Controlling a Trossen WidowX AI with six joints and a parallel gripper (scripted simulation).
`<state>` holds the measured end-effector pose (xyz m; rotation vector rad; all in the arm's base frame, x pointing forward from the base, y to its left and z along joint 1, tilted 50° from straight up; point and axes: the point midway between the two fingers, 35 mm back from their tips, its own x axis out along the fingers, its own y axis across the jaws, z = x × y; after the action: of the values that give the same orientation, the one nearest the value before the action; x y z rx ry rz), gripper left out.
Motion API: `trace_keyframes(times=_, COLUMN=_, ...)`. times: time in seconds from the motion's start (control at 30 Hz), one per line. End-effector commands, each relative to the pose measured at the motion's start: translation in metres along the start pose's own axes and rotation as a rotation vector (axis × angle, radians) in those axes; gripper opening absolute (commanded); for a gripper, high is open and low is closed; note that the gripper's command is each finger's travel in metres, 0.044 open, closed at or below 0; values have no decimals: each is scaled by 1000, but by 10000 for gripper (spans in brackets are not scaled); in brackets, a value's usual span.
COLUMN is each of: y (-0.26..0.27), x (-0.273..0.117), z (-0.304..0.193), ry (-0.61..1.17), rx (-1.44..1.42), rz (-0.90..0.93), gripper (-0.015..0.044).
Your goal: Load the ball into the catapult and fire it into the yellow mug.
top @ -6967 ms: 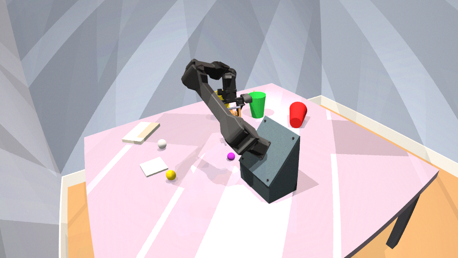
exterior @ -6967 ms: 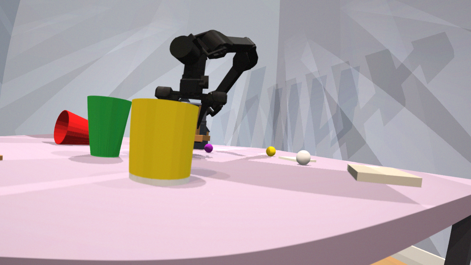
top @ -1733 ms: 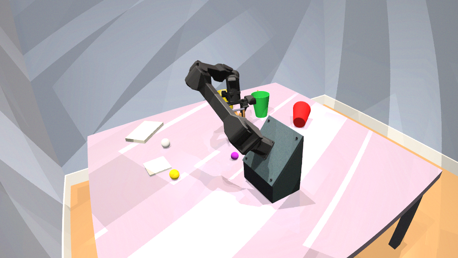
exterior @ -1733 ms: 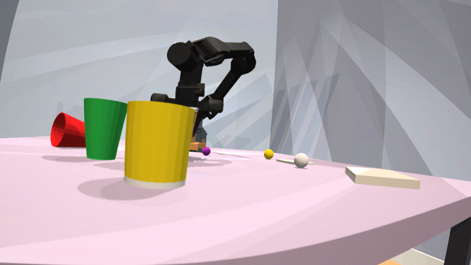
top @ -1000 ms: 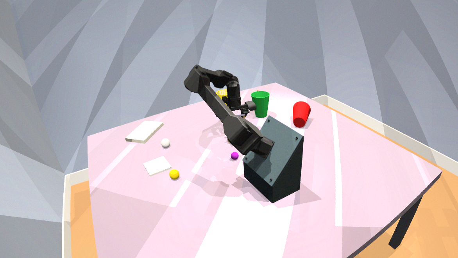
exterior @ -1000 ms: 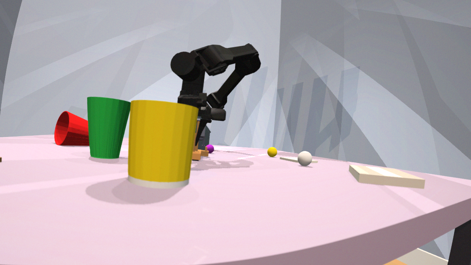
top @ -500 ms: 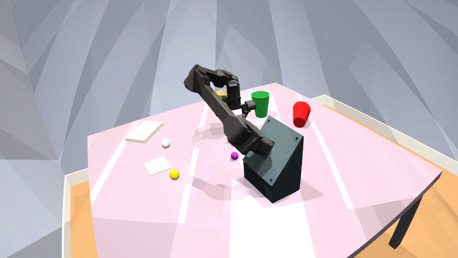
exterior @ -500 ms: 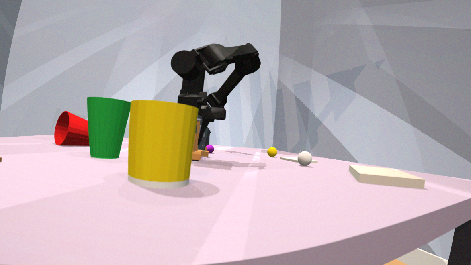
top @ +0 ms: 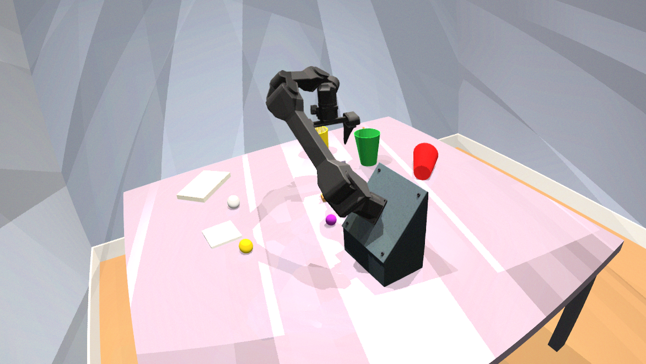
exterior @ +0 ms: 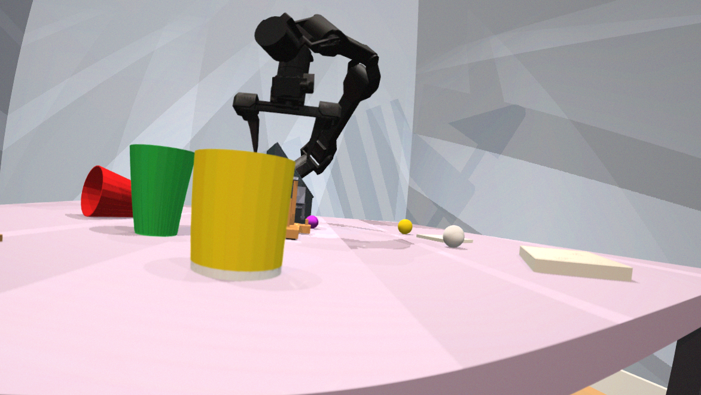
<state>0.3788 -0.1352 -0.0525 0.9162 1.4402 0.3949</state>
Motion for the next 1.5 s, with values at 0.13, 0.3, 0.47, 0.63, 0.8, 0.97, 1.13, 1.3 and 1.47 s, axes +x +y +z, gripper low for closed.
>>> trace_keyframes(times=0.13, y=4, x=17, z=-9, ry=49, rx=8, rz=7, gripper=440)
trace_keyframes(times=0.3, y=4, x=53, z=-11, ry=49, rx=8, rz=9, gripper=440)
trace_keyframes(times=0.47, y=4, x=54, z=-11, ry=49, rx=8, rz=9, gripper=440)
trace_keyframes(times=0.63, y=4, x=62, z=-11, ry=49, rx=8, rz=9, gripper=440)
trace_keyframes(times=0.8, y=5, x=70, z=-11, ry=49, rx=8, rz=9, gripper=440)
trace_keyframes(times=0.97, y=5, x=78, z=-12, ry=49, rx=8, rz=9, gripper=440)
trace_keyframes(times=1.13, y=5, x=86, z=-12, ry=49, rx=8, rz=10, gripper=440)
trace_keyframes(times=1.3, y=5, x=95, z=-13, ry=49, rx=8, rz=10, gripper=440)
trace_keyframes(times=1.47, y=5, x=103, z=-14, ry=49, rx=8, rz=11, gripper=440)
